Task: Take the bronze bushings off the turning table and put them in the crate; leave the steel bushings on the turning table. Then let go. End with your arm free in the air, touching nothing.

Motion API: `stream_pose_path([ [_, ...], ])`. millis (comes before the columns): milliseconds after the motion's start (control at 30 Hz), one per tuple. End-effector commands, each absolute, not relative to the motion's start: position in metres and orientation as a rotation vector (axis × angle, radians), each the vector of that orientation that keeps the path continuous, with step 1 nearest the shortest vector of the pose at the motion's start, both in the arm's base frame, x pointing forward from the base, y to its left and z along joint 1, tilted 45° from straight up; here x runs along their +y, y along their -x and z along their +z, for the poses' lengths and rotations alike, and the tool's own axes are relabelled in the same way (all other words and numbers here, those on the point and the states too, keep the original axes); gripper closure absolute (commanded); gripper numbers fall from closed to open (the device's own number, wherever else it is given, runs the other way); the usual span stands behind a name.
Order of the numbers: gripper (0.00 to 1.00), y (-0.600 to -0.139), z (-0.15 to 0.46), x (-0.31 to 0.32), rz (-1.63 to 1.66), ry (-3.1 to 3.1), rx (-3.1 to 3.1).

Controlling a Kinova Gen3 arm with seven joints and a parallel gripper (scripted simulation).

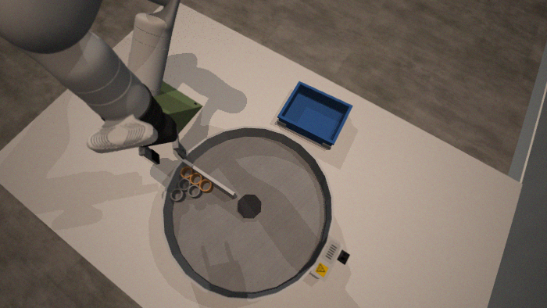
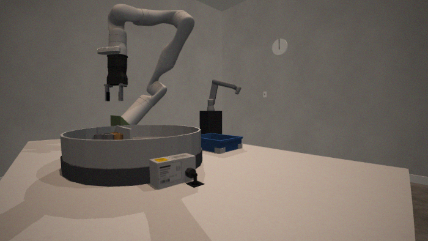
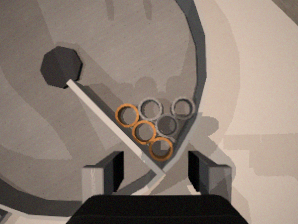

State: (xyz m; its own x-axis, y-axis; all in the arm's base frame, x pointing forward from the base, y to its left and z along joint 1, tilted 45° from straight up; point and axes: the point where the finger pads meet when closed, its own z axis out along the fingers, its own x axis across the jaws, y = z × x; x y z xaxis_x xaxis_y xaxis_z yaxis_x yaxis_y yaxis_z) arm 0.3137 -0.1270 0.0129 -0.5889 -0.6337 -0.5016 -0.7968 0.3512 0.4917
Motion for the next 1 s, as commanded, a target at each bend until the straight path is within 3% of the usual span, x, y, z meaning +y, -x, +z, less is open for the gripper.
stream_pose_path([
  [0, 0.00, -0.3140, 0.0132, -0.1277, 1.062, 1.289, 2.390],
  [967, 0.00, -0.3140, 0.0132, -0.1277, 1.062, 1.289, 2.390],
])
